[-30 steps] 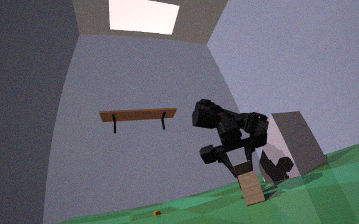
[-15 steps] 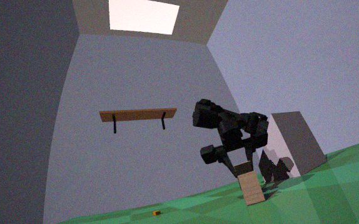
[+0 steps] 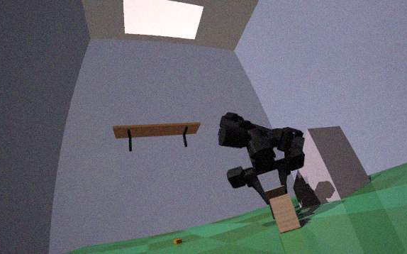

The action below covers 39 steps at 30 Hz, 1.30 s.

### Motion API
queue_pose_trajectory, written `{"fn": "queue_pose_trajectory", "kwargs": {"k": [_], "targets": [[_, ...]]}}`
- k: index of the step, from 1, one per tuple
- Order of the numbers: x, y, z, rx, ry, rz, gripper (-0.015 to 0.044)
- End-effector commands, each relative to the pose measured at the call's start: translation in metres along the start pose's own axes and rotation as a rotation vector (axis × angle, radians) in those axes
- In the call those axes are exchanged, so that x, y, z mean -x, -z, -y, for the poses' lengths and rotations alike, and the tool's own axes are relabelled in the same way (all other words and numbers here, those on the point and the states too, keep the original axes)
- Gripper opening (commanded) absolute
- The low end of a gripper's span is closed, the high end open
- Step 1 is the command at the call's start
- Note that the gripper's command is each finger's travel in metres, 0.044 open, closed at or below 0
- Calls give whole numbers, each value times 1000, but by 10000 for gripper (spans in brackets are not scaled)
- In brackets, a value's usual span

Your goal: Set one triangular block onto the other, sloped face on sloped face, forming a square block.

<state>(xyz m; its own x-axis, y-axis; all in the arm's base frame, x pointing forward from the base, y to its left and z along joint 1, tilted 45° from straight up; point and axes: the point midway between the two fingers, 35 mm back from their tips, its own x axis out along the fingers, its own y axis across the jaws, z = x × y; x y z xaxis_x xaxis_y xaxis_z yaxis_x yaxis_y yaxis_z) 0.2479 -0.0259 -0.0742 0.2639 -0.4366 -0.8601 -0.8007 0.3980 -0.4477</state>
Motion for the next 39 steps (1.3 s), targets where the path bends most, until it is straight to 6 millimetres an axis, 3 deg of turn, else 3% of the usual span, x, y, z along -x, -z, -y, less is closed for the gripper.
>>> {"fn": "queue_pose_trajectory", "kwargs": {"k": [1,39], "targets": [[-3,0,-2,6,-6,-1,0],[-17,1,-3,4,-5,-2,0]]}}
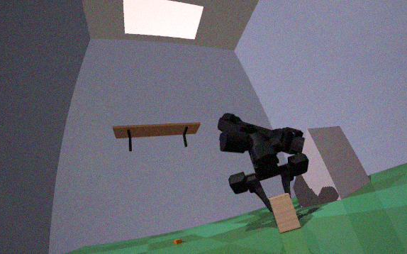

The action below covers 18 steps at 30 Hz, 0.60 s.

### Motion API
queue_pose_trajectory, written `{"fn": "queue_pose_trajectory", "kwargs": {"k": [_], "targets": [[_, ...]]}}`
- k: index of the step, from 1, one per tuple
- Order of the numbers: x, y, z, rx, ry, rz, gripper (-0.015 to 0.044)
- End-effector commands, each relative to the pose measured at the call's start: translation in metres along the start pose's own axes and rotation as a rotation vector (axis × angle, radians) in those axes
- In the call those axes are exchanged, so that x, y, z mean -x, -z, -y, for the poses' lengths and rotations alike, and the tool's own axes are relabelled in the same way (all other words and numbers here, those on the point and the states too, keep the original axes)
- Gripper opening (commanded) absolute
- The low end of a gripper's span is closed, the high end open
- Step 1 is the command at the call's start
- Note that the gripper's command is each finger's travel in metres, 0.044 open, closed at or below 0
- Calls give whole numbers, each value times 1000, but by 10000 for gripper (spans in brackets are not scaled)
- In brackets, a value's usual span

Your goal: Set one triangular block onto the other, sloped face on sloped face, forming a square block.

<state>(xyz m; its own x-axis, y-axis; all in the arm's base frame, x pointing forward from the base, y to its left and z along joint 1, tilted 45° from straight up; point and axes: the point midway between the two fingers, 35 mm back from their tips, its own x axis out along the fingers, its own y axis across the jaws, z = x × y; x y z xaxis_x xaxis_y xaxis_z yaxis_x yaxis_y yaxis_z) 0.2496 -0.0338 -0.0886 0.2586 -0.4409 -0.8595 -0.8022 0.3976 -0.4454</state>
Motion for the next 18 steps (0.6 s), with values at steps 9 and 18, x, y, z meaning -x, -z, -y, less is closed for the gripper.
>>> {"fn": "queue_pose_trajectory", "kwargs": {"k": [9,18], "targets": [[0,-1,-1,3,-3,8,0],[-1,-1,-1,3,-4,9,0]]}}
